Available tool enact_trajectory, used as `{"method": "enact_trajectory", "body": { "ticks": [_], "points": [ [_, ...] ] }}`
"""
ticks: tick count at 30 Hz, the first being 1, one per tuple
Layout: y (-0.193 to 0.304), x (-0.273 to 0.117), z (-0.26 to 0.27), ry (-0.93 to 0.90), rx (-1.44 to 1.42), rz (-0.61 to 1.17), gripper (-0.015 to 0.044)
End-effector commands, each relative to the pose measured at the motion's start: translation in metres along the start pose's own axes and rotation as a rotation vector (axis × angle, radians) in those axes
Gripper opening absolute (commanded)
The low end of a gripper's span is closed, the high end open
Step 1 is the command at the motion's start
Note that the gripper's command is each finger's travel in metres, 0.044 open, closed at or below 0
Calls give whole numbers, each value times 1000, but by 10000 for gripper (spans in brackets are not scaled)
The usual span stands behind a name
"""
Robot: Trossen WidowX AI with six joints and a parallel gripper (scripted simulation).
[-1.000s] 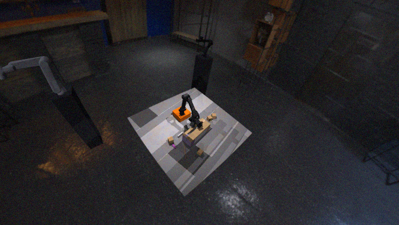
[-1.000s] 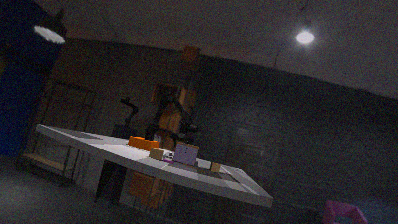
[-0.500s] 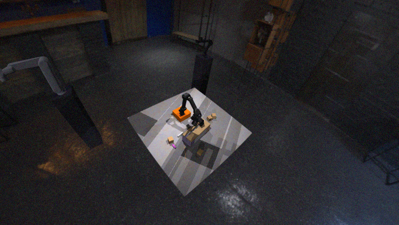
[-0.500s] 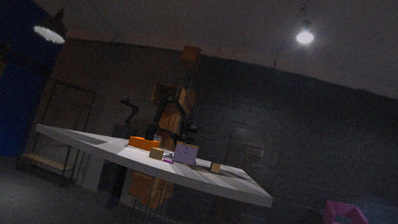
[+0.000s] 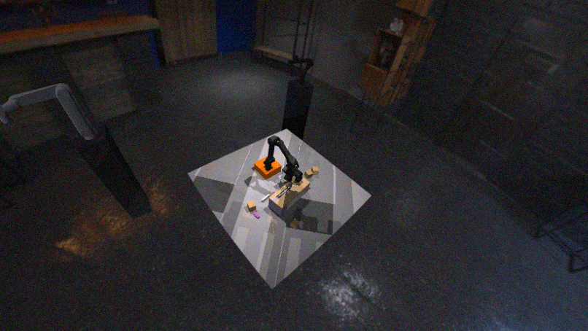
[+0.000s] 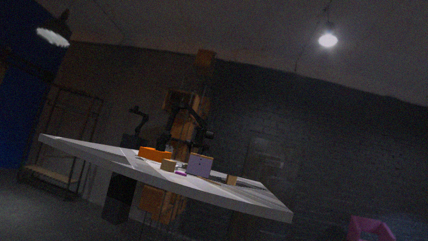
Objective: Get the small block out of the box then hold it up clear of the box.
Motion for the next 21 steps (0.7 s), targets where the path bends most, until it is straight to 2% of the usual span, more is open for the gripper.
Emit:
{"method": "enact_trajectory", "body": {
  "ticks": [1, 6, 8, 11, 21],
  "points": [
    [10, -30, 0, -18, -5, -1, 400],
    [8, -27, 2, -27, -10, -3, 400],
    [19, -28, -1, -31, -77, 18, 348],
    [29, -28, -6, -43, -344, 6, 285],
    [35, -27, -18, -29, -1327, -143, 285]
  ]
}}
Point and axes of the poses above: the point midway between the two fingers, 35 mm back from their tips, its own x axis out along the fingers, its own z axis across the jaws, y = z × x, the point moved 3 cm from there along -x, back along the fingers, and after that the axes turned 2 degrees about -x, right-handed, at the moved point
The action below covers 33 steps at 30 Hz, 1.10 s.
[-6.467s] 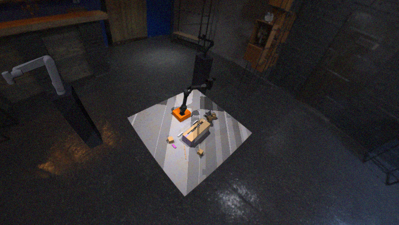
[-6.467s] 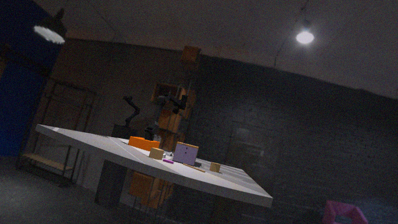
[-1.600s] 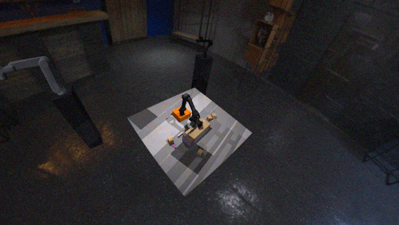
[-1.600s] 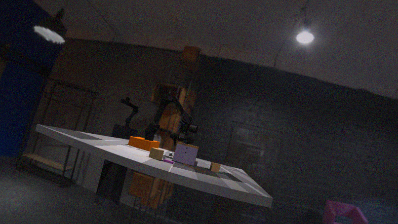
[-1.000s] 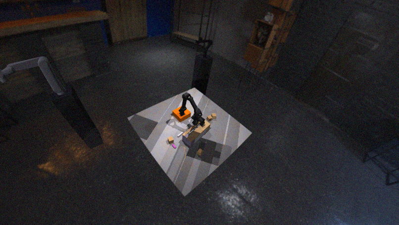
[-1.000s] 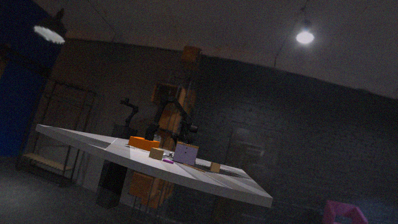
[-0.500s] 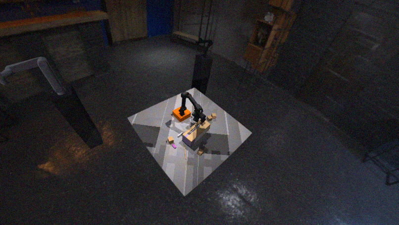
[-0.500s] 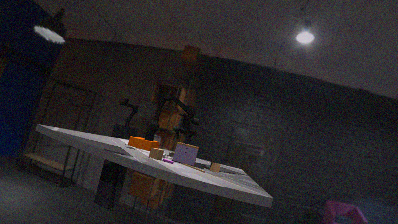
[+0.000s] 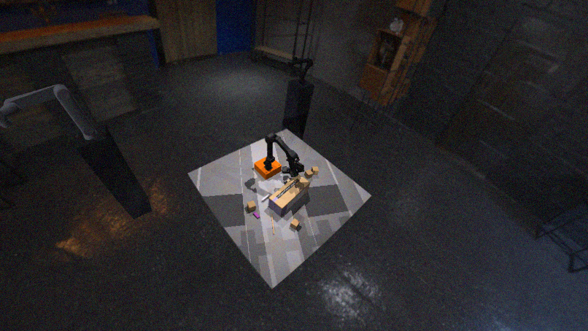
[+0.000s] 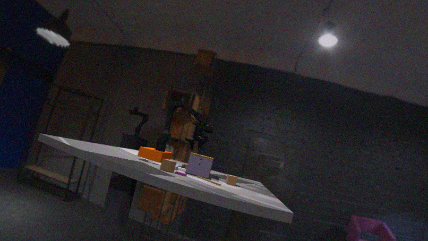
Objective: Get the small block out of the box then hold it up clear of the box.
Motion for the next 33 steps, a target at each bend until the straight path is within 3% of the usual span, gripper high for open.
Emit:
{"method": "enact_trajectory", "body": {
  "ticks": [1, 7, 33],
  "points": [
    [9, 0, -4, 42, -673, -77, 285],
    [16, 0, -7, 120, -1286, -127, 285],
    [33, -2, -15, 494, -2802, -87, 285]
  ]
}}
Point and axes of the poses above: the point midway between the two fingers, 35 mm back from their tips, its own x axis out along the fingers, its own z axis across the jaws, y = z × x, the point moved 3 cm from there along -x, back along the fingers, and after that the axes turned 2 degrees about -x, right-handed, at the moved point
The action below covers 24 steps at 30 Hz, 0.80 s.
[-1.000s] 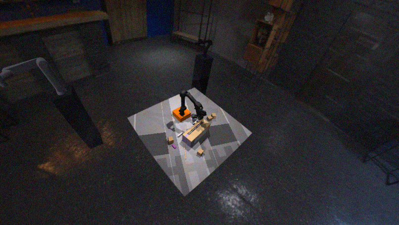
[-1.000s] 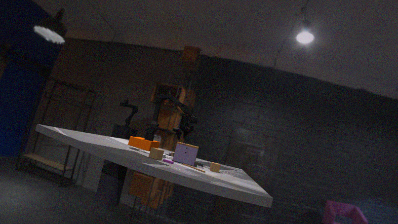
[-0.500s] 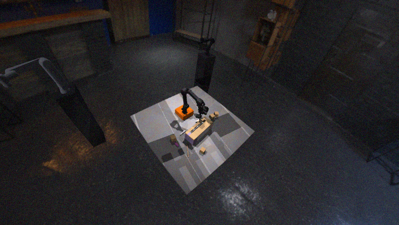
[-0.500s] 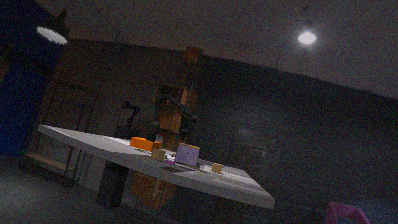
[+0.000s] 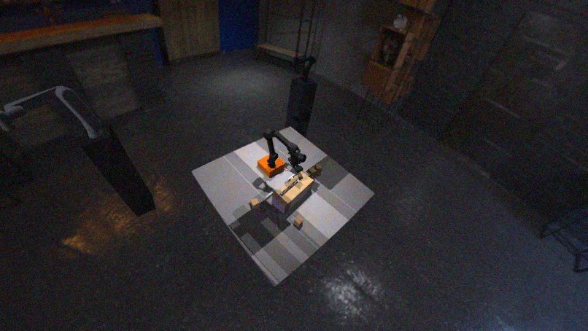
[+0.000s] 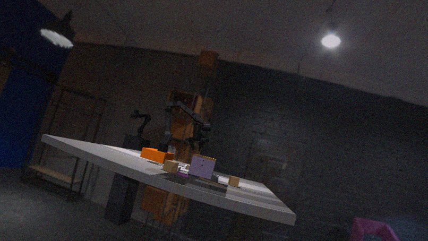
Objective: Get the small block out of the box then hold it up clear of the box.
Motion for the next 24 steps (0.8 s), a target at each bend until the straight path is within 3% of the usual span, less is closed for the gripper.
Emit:
{"method": "enact_trajectory", "body": {
  "ticks": [1, 19, 24],
  "points": [
    [2, -3, 10, 102, -917, 86, 285],
    [4, -7, 19, 121, -1954, 263, 285],
    [4, -7, 20, 116, -2024, 276, 285]
  ]
}}
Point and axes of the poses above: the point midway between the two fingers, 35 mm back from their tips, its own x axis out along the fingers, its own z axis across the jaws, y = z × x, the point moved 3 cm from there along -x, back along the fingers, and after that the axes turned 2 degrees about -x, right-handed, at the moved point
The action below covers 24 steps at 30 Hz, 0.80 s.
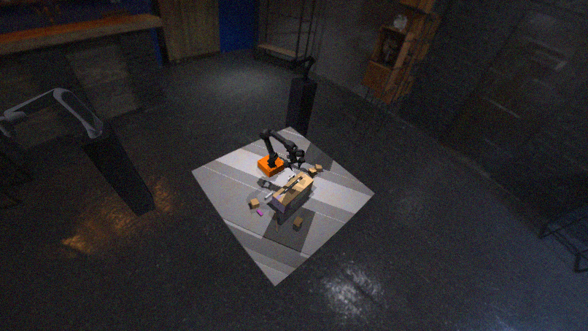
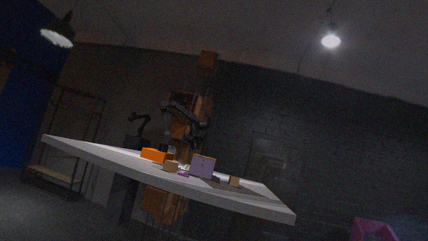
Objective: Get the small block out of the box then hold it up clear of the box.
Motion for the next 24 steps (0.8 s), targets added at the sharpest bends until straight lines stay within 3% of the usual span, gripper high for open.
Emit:
{"method": "enact_trajectory", "body": {
  "ticks": [1, 16, 24],
  "points": [
    [-4, -3, 3, -22, -622, 85, 285],
    [-4, 0, 3, -22, -622, 85, 285],
    [-28, 85, 22, -22, -622, 85, 285]
  ]
}}
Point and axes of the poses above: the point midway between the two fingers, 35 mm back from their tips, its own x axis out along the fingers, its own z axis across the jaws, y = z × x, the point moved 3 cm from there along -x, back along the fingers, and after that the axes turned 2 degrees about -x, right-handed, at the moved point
